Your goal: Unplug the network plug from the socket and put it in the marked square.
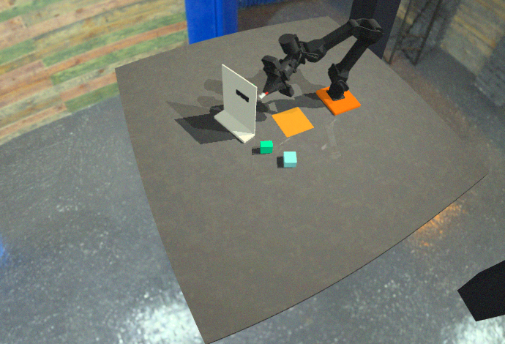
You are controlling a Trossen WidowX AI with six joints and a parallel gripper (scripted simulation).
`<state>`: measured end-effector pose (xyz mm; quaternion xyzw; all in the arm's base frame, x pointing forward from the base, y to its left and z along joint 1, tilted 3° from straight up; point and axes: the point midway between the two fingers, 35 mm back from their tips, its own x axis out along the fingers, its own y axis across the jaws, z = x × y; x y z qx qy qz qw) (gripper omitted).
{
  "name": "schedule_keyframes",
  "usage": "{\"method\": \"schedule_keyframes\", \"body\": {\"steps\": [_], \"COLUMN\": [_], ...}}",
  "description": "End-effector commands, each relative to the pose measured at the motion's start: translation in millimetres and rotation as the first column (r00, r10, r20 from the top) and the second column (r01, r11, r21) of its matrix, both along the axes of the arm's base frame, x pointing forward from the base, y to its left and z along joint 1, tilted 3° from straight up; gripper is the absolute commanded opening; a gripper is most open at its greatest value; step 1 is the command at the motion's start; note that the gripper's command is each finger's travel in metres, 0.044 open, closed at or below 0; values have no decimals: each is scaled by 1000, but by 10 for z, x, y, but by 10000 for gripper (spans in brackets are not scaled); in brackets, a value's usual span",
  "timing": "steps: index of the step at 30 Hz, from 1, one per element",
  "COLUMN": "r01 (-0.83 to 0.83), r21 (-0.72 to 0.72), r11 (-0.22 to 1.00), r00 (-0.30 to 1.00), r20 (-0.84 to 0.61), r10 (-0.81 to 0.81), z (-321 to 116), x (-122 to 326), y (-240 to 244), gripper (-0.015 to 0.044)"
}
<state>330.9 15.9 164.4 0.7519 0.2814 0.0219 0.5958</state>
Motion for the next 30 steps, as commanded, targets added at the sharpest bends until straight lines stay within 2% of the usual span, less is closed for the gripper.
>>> {"method": "schedule_keyframes", "body": {"steps": [1, 14, 30], "r01": [11, 15, -50], "r21": [-27, -141, -353], "r11": [1000, 990, 934], "r00": [998, 970, 903], "r20": [-55, -238, -416], "r10": [-12, -49, -108], "z": [-59, -308, -571], "x": [-50, -337, -875], "y": [87, 320, 427], "gripper": [0, 0, 0]}}
